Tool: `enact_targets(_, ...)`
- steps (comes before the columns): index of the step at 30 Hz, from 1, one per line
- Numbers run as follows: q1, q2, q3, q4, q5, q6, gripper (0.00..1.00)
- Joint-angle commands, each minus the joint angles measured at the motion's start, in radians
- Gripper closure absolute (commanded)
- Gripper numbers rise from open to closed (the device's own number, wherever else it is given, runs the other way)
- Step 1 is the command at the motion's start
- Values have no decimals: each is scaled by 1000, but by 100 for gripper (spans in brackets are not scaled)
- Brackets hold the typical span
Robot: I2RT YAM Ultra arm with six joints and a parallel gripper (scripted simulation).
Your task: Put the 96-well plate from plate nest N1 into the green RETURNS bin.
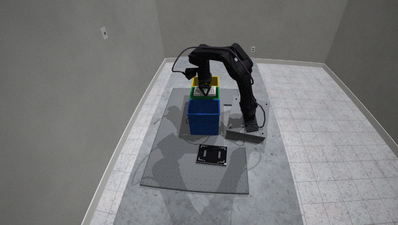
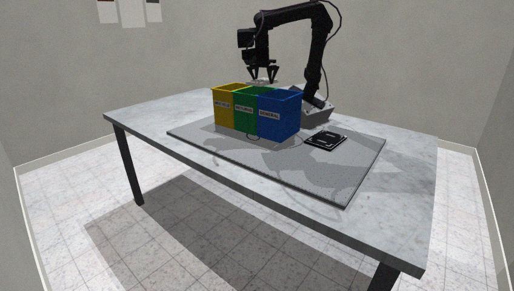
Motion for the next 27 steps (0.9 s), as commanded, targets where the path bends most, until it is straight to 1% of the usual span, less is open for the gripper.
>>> enact_targets(1,-39,26,69,21,4,-44,100)
enact_targets(3,-50,48,86,21,7,-55,100)
enact_targets(5,-50,48,86,21,7,-55,100)
enact_targets(9,-72,95,126,-3,11,-78,100)
enact_targets(11,-77,102,132,-2,11,-84,100)
enact_targets(17,-80,69,126,5,3,-88,100)
enact_targets(27,-82,69,132,-1,5,-90,100)
